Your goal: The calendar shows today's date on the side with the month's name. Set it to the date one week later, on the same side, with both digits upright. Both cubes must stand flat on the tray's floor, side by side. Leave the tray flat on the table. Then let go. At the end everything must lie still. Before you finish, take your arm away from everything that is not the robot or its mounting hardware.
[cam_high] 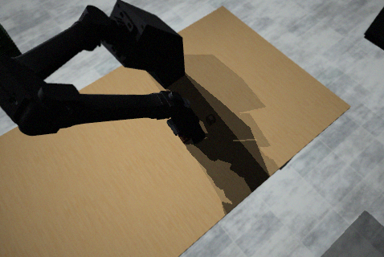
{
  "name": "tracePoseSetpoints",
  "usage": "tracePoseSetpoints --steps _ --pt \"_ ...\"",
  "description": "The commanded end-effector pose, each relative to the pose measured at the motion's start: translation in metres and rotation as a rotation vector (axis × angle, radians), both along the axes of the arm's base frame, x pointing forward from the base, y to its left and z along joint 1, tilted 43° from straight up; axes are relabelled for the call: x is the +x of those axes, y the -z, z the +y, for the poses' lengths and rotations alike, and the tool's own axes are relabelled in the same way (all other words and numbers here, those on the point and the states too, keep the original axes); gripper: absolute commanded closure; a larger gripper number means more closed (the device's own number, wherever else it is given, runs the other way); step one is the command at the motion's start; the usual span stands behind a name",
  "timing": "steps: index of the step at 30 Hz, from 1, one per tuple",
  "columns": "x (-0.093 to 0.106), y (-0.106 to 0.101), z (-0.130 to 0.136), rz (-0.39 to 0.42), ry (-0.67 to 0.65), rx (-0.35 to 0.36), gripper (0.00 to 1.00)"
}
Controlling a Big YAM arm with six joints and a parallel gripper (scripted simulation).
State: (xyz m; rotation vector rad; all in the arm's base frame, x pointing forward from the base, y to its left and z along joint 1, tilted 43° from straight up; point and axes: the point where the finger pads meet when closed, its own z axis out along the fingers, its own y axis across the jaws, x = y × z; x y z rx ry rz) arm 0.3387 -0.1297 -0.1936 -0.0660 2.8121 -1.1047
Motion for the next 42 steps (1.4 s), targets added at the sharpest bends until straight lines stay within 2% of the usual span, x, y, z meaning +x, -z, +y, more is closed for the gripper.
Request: tracePoseSetpoints --steps 1,33,41,42 --pt "0.0035 -0.0004 0.0062 -0.007 -0.015 0.002 0.75" --pt "0.0026 0.0030 0.0008 -0.004 -0.010 0.001 0.75" --pt "0.0040 0.0051 -0.0009 -0.004 -0.011 0.001 0.75" --pt "0.0090 0.0002 -0.0018 -0.019 -0.010 0.000 0.75"
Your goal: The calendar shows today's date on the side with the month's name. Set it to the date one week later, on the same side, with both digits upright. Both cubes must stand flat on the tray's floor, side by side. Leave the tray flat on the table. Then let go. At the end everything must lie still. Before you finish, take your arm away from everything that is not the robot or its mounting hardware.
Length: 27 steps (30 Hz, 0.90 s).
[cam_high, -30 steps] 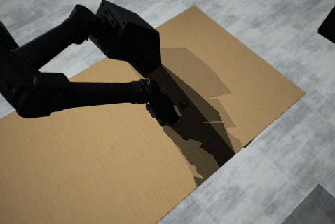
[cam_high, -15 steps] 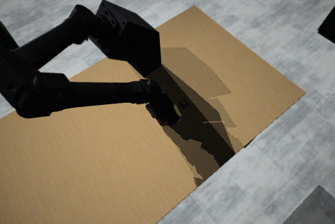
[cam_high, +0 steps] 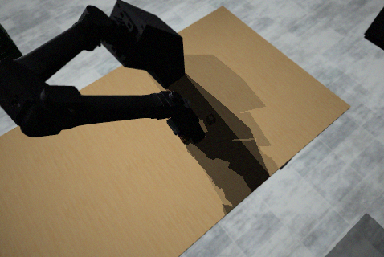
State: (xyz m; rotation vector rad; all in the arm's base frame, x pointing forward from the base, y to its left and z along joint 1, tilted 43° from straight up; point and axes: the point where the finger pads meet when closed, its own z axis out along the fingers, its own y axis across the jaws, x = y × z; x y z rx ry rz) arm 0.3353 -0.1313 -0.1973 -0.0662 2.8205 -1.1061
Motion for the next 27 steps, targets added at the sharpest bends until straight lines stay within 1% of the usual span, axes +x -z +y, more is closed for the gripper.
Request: tracePoseSetpoints --steps 1,3,6,9,12,16,17,27 --pt "0.0102 -0.0015 -0.0024 -0.022 -0.007 -0.001 0.75" --pt "0.0062 0.0028 -0.0042 -0.012 -0.004 0.000 0.75" --pt "0.0080 0.0038 -0.0008 -0.012 -0.016 0.000 0.75" --pt "0.0089 0.0023 -0.0059 -0.019 -0.004 -0.001 0.75" --pt "0.0083 0.0055 -0.0023 -0.012 -0.017 0.000 0.75" --pt "0.0094 0.0041 -0.0042 -0.017 -0.012 -0.001 0.75" --pt "0.0128 0.0006 -0.0053 -0.028 -0.010 -0.002 0.75" --pt "0.0113 0.0029 -0.0044 -0.021 -0.013 -0.001 0.75"
